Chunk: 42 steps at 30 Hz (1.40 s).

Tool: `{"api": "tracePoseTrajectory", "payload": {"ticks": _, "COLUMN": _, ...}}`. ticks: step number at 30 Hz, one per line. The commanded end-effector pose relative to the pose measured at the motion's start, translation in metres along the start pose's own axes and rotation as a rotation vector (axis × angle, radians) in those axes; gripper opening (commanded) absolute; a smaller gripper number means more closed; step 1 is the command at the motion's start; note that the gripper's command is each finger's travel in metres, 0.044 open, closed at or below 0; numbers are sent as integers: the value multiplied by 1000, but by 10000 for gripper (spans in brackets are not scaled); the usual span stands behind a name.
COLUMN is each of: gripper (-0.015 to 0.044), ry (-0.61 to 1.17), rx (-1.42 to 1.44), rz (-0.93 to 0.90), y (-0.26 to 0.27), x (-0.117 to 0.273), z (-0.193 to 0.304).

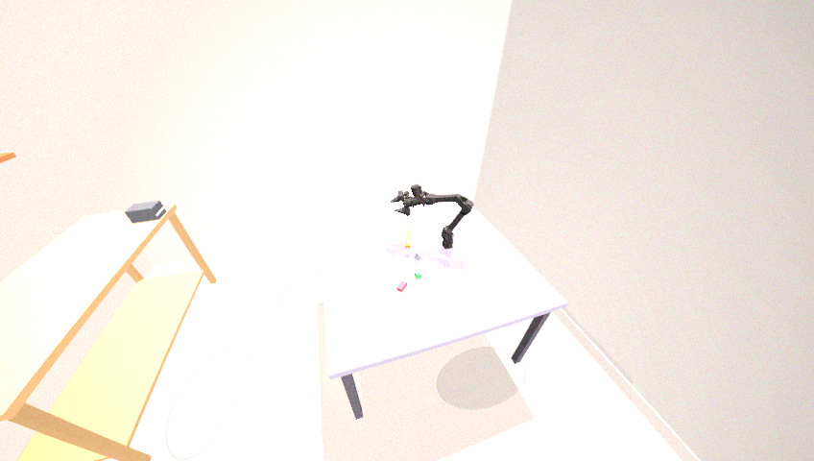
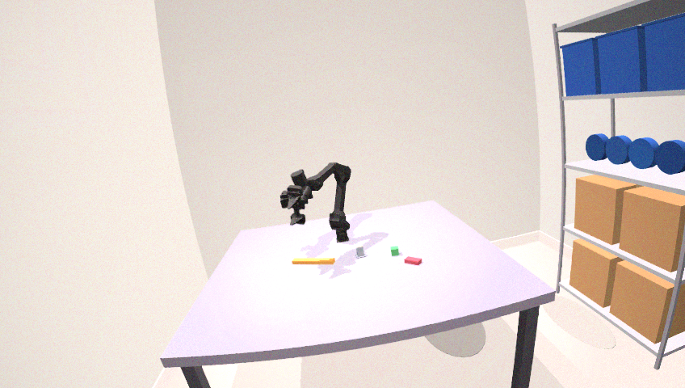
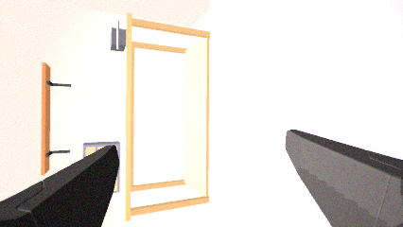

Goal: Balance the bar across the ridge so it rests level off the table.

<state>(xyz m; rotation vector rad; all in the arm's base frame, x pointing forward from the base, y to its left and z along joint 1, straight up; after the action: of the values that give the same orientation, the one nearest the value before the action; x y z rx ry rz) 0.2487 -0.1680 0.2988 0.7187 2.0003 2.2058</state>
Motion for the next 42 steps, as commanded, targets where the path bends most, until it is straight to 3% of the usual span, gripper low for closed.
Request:
{"api": "tracePoseTrajectory", "payload": {"ticks": 1, "gripper": 374, "ry": 0, "rx": 4, "rz": 2, "y": 0, "x": 0, "z": 0}}
{"api": "tracePoseTrajectory", "payload": {"ticks": 4, "gripper": 315, "ry": 1, "rx": 68, "rz": 31, "y": -3, "x": -3, "z": 0}}
{"api": "tracePoseTrajectory", "payload": {"ticks": 23, "gripper": 315, "ry": 79, "rx": 591, "rz": 259, "y": -29, "x": -19, "z": 5}}
{"api": "tracePoseTrajectory", "payload": {"ticks": 42, "gripper": 315, "ry": 291, "rx": 1116, "rz": 448, "y": -54, "x": -28, "z": 12}}
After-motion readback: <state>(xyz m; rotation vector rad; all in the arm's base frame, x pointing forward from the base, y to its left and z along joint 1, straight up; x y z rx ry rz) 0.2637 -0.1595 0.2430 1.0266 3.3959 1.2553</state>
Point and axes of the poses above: the point midway between the two fingers, 35 mm back from their tips, its own x axis back along the fingers, its own y axis across the jaws, z = x × y, the point moved 7 cm from there along x, back along the fingers, and after that the axes turned 15 degrees about -x, right-handed, at the moved point
